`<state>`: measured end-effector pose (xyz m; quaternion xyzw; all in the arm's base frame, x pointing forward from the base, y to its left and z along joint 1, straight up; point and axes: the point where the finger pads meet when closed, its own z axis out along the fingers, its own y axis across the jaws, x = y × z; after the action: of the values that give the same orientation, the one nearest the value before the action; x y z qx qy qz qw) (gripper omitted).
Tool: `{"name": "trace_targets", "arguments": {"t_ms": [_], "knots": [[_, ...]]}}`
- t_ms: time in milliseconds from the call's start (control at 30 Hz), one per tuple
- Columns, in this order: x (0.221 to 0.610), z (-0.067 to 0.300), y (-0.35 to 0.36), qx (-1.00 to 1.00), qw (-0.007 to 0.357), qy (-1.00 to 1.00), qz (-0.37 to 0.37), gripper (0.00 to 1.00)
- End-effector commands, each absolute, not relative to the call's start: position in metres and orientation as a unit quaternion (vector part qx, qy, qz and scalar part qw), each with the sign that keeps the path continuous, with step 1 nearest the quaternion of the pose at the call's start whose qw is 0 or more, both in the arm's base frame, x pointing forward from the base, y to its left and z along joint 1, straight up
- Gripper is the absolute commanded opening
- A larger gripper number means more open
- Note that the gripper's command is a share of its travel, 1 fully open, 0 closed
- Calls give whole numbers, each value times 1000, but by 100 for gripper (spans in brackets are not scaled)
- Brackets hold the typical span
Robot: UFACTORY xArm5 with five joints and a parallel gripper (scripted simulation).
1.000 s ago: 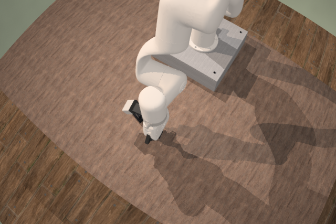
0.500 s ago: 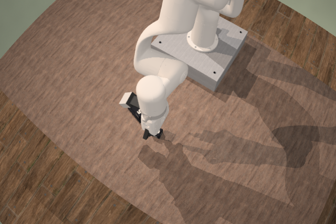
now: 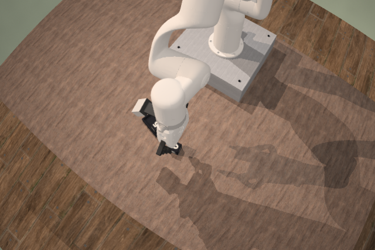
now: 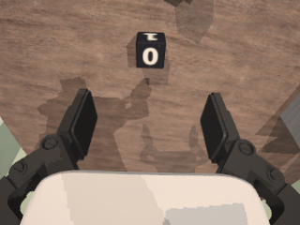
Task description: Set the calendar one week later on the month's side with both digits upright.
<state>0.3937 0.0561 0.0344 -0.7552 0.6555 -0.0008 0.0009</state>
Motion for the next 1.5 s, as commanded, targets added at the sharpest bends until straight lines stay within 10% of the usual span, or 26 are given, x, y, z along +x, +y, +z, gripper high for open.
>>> {"name": "trace_targets", "arguments": {"t_ms": [0, 1467], "knots": [[395, 36, 56, -755, 2, 655, -2, 100], [394, 31, 56, -439, 3, 898, -1, 100]]}}
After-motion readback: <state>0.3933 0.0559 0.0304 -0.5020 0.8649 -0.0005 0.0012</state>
